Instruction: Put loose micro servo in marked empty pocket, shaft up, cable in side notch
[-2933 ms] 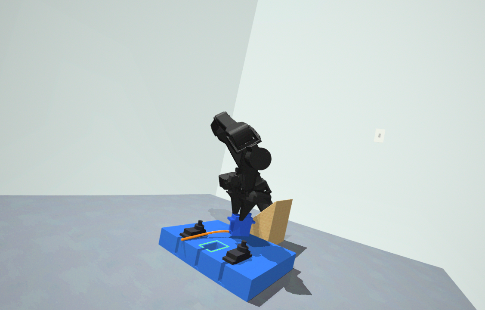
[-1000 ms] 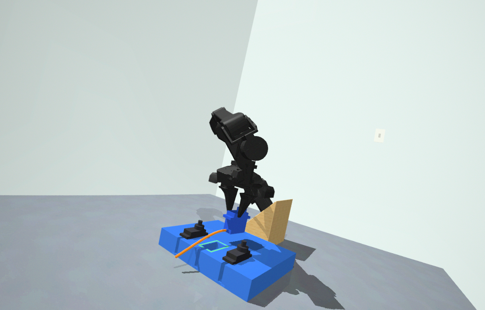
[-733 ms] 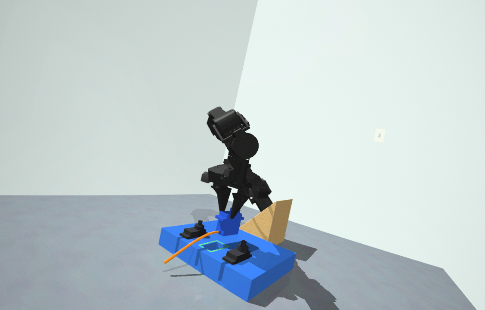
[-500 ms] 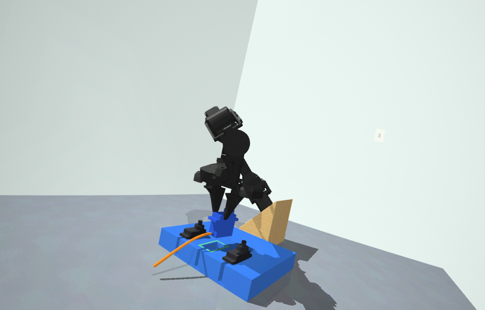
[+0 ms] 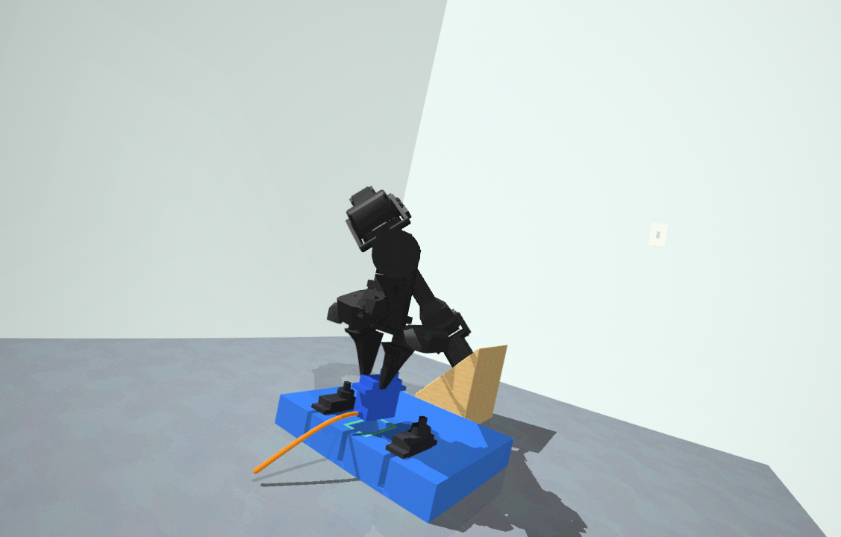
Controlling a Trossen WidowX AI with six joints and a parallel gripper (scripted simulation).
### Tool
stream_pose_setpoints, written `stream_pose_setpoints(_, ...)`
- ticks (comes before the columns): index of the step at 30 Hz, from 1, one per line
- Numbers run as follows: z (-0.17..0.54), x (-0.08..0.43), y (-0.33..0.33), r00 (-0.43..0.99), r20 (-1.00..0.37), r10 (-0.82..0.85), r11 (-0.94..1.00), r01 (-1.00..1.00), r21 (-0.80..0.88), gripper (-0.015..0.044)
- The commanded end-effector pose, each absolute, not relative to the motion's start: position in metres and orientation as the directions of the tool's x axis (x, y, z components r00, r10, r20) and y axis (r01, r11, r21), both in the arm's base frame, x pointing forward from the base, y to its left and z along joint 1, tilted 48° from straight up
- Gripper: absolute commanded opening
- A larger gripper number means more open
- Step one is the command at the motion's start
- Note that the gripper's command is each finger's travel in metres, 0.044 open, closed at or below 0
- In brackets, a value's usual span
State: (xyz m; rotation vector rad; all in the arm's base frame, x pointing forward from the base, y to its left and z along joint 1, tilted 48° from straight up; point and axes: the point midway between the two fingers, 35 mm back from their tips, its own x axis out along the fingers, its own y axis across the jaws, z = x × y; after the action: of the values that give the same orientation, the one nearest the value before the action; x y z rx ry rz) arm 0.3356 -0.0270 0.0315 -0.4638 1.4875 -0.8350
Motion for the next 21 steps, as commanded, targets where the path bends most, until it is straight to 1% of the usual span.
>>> stream_pose_setpoints(1, 0.0285, 0.3344, -0.0310, -0.110, -0.674, -0.730, 0.650, 0.192, -0.735, 0.0000)
stream_pose_setpoints(12, 0.0271, 0.3339, -0.0328, -0.110, -0.674, -0.731, 0.651, 0.187, -0.736, 0.0000)
stream_pose_setpoints(19, 0.0271, 0.3339, -0.0328, -0.110, -0.674, -0.731, 0.672, 0.064, -0.738, 0.0000)
stream_pose_setpoints(21, 0.0271, 0.3339, -0.0328, -0.110, -0.674, -0.731, 0.672, 0.058, -0.738, 0.0000)
